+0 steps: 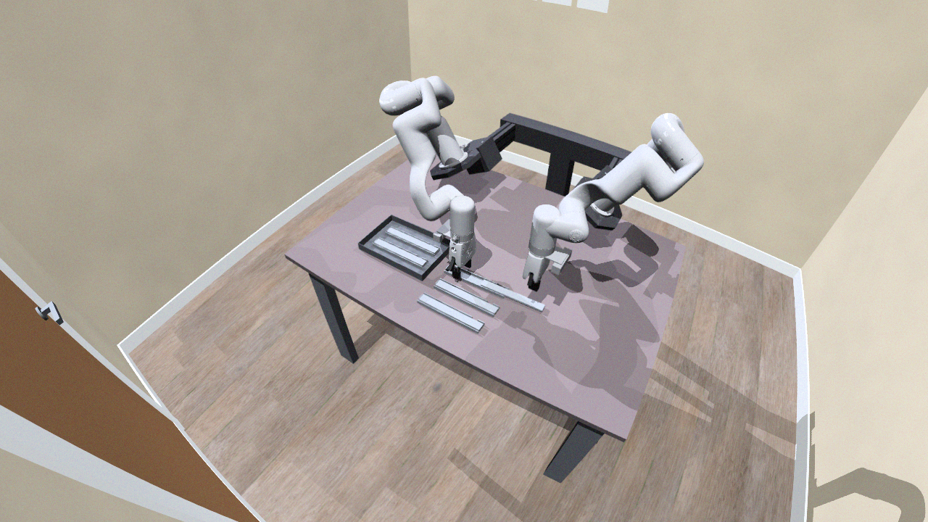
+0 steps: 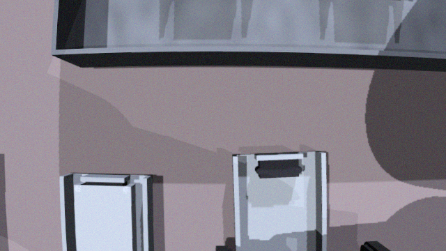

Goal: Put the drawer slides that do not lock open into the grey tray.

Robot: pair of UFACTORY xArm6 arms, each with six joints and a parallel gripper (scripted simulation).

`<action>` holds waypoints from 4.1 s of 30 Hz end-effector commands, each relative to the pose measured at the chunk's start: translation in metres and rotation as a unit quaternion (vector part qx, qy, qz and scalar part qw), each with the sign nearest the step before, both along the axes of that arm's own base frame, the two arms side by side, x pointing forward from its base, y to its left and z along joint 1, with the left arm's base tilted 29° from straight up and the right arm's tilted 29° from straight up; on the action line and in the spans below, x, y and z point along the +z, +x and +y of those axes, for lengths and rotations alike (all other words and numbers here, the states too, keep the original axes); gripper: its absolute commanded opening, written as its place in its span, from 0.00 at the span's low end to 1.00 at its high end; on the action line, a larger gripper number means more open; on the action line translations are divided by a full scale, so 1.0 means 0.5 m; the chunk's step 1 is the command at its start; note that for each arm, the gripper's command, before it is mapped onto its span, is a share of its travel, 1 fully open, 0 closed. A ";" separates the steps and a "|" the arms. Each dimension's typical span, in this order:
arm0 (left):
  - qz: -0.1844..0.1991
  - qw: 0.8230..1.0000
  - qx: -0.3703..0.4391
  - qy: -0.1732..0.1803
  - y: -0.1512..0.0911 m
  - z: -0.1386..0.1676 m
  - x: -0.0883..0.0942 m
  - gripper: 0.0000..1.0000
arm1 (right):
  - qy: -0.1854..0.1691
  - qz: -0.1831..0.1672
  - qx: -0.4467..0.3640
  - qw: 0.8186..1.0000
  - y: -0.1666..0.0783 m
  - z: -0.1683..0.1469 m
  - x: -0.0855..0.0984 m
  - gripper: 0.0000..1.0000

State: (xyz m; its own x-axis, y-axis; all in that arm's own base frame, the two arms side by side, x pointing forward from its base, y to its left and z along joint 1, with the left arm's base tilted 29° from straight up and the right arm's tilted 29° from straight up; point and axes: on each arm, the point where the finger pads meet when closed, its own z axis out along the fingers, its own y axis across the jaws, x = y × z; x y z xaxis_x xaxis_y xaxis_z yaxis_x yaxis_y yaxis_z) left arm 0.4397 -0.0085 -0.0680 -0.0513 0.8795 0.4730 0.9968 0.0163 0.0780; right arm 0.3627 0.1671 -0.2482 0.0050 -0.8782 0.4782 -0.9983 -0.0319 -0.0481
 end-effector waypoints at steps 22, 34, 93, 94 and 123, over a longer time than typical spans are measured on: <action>0.000 1.000 0.000 0.000 -0.002 -0.032 0.061 0.00 | 0.002 -0.002 0.001 1.000 -0.010 0.110 0.197 0.67; 0.000 1.000 0.000 0.000 0.019 -0.058 0.049 0.00 | 0.002 -0.002 0.001 1.000 0.006 0.112 0.197 0.67; -0.001 1.000 0.000 0.000 0.180 -0.254 -0.045 0.00 | 0.002 -0.002 0.001 1.000 0.169 0.059 0.060 0.67; -0.001 1.000 0.000 0.000 0.180 -0.254 -0.045 0.00 | 0.002 -0.002 0.001 1.000 0.169 0.055 0.054 0.67; -0.001 1.000 0.000 0.000 0.180 -0.254 -0.045 0.00 | 0.002 -0.002 0.001 1.000 0.175 0.024 -0.005 0.67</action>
